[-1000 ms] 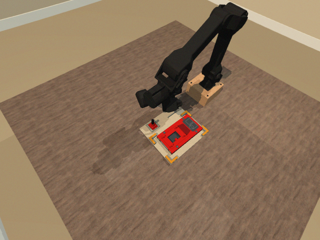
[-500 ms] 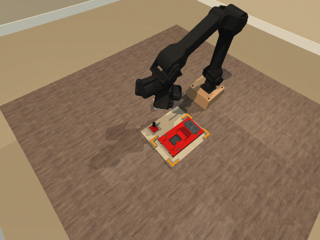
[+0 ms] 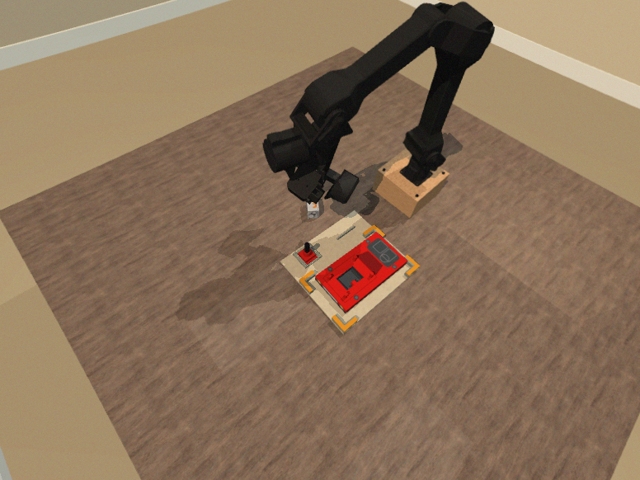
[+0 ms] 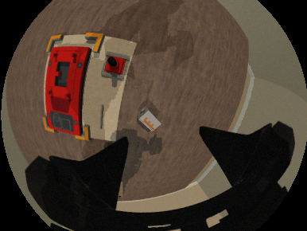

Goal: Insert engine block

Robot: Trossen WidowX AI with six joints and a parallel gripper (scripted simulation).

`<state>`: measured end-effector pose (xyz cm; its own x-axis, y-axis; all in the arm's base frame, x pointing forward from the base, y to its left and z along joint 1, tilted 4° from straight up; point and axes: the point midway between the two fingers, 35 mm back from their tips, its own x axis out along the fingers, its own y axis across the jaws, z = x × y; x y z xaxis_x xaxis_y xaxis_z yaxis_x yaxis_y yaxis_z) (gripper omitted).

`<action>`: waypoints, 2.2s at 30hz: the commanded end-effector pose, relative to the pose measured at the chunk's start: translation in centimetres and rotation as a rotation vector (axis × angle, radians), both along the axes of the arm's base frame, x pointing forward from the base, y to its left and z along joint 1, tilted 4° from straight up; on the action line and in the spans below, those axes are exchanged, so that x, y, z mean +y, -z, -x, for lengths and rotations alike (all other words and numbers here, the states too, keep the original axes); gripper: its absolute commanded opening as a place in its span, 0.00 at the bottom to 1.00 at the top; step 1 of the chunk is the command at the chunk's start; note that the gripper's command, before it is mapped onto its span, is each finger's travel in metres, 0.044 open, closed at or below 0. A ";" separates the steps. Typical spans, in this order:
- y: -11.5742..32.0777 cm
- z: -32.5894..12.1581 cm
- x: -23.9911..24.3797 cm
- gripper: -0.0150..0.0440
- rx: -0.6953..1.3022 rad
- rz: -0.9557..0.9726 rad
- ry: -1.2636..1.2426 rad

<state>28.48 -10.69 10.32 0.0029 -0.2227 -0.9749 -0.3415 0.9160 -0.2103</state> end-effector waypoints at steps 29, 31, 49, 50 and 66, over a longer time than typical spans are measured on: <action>0.4 3.4 -2.8 1.00 -0.150 -0.276 0.971; 0.4 3.4 -2.8 1.00 -0.150 -0.276 0.971; 8.4 2.8 -2.4 1.00 -0.150 -0.277 0.971; 8.4 2.8 -2.4 1.00 -0.150 -0.277 0.971; 10.9 2.6 -2.3 1.00 -0.150 -0.277 0.971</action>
<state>25.99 -13.14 0.08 0.0719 0.0317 -0.9969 0.5829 0.8097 0.0678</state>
